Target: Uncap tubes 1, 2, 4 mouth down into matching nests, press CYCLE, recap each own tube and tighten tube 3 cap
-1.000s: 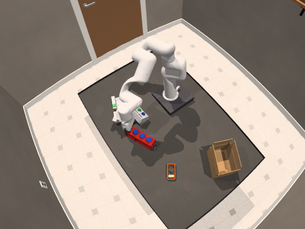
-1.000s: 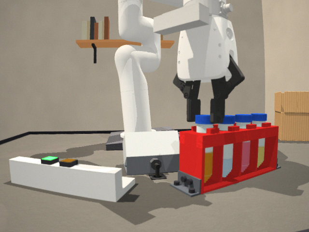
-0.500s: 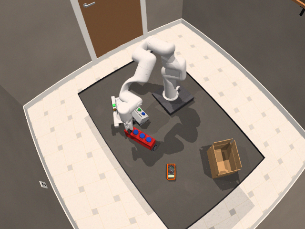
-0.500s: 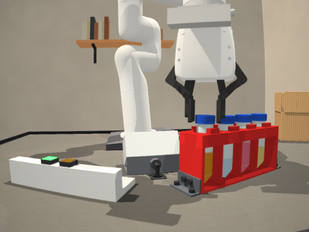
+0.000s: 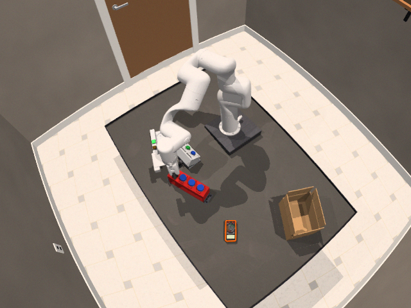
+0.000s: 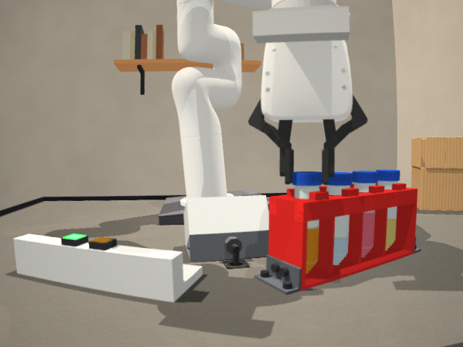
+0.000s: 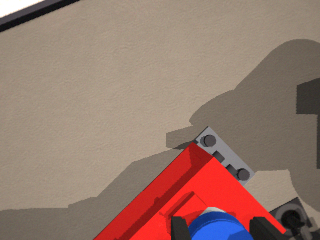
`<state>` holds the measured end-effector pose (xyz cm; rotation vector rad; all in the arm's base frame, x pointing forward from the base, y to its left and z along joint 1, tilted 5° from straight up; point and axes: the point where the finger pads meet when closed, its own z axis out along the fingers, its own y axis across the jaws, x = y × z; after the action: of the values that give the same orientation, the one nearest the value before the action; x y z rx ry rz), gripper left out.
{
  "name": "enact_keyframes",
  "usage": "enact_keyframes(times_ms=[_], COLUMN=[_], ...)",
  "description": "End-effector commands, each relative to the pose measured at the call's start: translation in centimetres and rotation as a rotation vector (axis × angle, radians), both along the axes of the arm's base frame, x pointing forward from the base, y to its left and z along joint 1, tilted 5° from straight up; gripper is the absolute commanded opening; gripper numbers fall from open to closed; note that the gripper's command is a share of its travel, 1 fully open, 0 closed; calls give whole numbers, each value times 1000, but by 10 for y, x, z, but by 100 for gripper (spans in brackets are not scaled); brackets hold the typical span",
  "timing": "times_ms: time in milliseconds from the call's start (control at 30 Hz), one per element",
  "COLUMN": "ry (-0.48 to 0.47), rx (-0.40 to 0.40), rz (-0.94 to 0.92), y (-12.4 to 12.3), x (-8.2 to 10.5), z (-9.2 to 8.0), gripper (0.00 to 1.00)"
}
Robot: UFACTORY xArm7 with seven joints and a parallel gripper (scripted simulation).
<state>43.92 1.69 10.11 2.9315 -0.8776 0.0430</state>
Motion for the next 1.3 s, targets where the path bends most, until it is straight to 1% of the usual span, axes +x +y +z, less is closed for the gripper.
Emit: enact_keyframes(times_ms=[0, 67, 100, 167, 433, 667, 733, 900, 1233, 1267], ry=[-4, -4, -9, -9, -43, -67, -67, -90, -123, -123], rx=[1, 1, 2, 2, 4, 8, 8, 8, 12, 12], rz=[1, 1, -48, -48, -447, -743, -743, -1006, -1422, -1422], y=[1, 1, 1, 1, 1, 0, 0, 0, 0, 0], x=[2, 2, 2, 2, 2, 2, 2, 2, 2, 2], z=[2, 2, 2, 2, 1, 1, 1, 1, 1, 1], gripper=[0, 0, 0, 0, 0, 0, 0, 0, 0, 0])
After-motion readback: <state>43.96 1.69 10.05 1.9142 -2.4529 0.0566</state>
